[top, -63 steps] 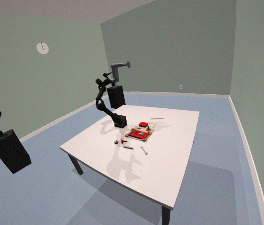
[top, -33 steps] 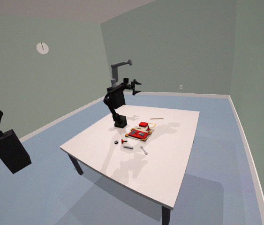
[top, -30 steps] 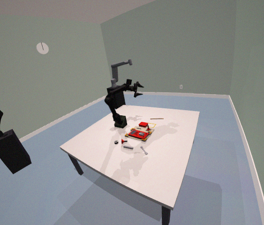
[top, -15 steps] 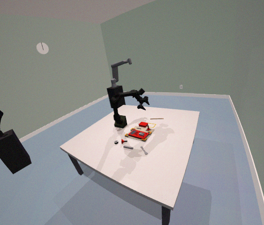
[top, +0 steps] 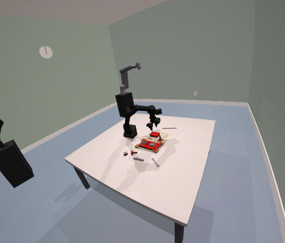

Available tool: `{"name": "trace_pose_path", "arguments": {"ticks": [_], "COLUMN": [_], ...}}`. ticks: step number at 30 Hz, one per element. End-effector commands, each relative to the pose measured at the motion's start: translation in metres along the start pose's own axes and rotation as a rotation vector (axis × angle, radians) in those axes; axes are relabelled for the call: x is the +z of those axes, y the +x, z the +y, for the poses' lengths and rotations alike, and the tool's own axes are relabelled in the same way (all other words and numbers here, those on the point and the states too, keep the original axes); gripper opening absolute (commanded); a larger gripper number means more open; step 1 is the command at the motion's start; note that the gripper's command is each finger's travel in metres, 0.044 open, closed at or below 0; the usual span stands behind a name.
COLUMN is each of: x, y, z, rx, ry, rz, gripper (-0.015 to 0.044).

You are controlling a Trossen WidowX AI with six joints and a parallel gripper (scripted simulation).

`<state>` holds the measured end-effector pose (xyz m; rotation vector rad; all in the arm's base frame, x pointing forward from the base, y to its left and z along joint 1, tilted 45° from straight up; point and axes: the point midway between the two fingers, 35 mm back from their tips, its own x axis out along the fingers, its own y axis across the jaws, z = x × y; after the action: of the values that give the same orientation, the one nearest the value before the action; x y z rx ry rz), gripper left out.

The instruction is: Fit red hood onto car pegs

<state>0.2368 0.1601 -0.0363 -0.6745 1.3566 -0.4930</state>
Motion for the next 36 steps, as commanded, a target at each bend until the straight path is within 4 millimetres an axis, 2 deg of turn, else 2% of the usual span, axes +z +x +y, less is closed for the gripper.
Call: {"name": "trace_pose_path", "arguments": {"ticks": [1,36], "x": [-0.001,0.000], "y": [0.001,0.025], "z": [-0.006,-0.005], "rx": [-0.005,-0.004], "ry": [-0.009,-0.009], "rz": [0.015,0.014], "gripper": [0.0440,0.0440]}}
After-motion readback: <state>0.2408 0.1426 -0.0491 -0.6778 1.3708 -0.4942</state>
